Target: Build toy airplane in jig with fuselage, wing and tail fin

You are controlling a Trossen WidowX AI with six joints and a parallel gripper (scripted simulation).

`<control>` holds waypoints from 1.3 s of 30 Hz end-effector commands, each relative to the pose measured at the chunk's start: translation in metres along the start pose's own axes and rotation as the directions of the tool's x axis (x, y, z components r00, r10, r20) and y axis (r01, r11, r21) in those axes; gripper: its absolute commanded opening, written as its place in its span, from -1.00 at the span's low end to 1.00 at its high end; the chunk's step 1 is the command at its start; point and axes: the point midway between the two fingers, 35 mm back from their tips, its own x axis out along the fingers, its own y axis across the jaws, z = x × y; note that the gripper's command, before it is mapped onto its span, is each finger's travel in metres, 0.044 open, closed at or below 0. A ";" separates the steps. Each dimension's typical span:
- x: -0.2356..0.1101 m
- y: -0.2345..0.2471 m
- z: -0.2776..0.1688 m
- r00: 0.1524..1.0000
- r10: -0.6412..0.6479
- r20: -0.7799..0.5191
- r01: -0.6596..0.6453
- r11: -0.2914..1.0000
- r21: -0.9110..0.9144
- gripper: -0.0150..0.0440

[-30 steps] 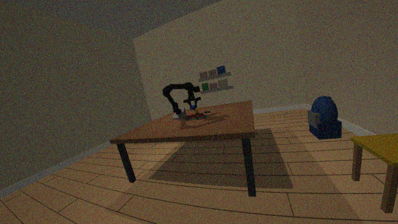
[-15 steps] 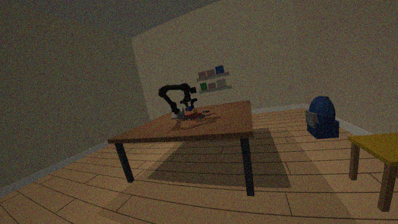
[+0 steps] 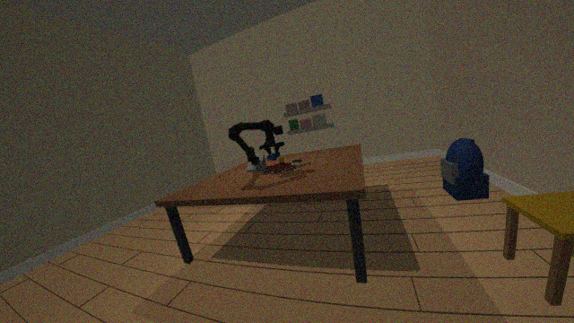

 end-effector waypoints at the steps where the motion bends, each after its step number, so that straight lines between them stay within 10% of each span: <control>1: 0.000 0.000 0.000 1.000 0.004 0.004 -0.004 1.000 0.007 0.17; 39: 0.038 0.002 0.002 1.000 0.003 0.000 -0.003 1.000 0.016 0.08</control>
